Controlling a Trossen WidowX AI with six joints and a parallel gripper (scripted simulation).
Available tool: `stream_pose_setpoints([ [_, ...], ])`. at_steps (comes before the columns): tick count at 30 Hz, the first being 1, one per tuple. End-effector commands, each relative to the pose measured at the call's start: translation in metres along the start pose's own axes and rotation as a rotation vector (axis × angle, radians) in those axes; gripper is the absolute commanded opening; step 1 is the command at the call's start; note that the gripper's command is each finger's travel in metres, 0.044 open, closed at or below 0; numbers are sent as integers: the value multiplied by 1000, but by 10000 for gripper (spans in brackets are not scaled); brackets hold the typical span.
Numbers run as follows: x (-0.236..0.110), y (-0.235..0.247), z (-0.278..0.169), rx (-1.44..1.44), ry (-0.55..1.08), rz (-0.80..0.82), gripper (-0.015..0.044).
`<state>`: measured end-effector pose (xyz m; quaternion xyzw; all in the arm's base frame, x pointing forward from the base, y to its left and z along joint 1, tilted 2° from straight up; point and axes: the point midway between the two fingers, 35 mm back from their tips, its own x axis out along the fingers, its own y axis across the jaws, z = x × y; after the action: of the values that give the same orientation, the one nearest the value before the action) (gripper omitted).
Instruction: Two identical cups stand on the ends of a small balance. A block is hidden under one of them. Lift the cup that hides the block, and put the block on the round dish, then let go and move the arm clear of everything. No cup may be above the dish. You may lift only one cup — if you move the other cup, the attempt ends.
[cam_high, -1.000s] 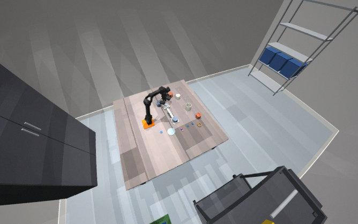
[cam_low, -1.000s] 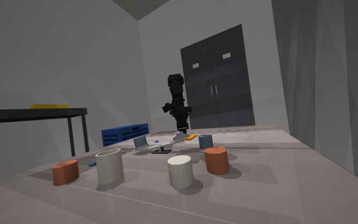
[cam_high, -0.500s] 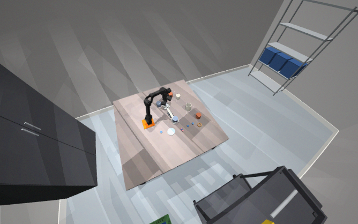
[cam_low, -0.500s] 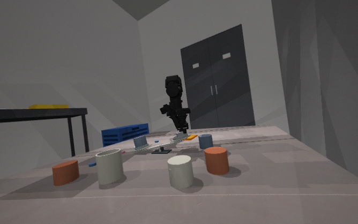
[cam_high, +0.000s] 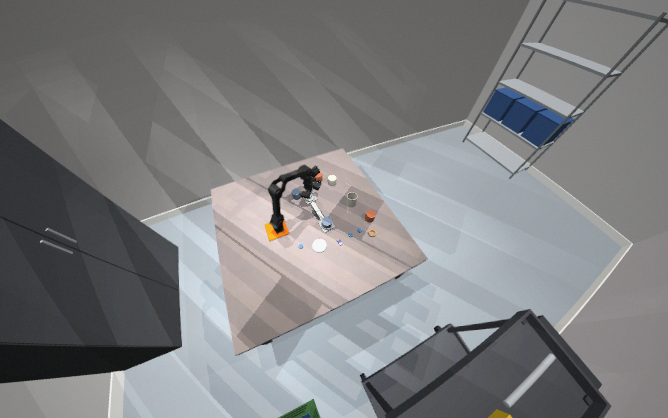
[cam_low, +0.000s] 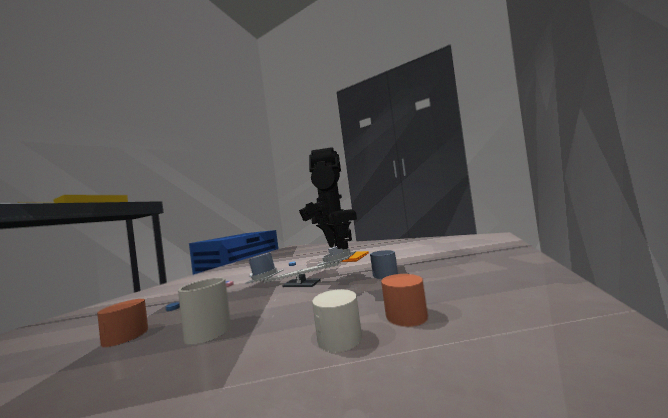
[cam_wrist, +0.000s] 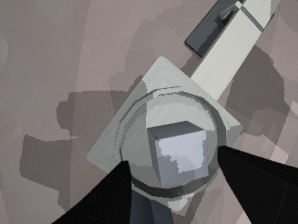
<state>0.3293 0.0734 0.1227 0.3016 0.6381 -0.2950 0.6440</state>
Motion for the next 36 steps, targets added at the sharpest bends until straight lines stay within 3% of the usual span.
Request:
stream_pose_setpoints([
  [1,9,-3,-1,-6,3,-11,260],
  [9,19,-3,-1,-6,3,-11,260],
  [11,19,-3,-1,-6,3,-11,208],
  [24,19,-3,-1,-6,3,-11,121],
  [29,9,-1,0,-6,3,-11,0],
  [36,-20,1,1,-6,3,-11,0],
])
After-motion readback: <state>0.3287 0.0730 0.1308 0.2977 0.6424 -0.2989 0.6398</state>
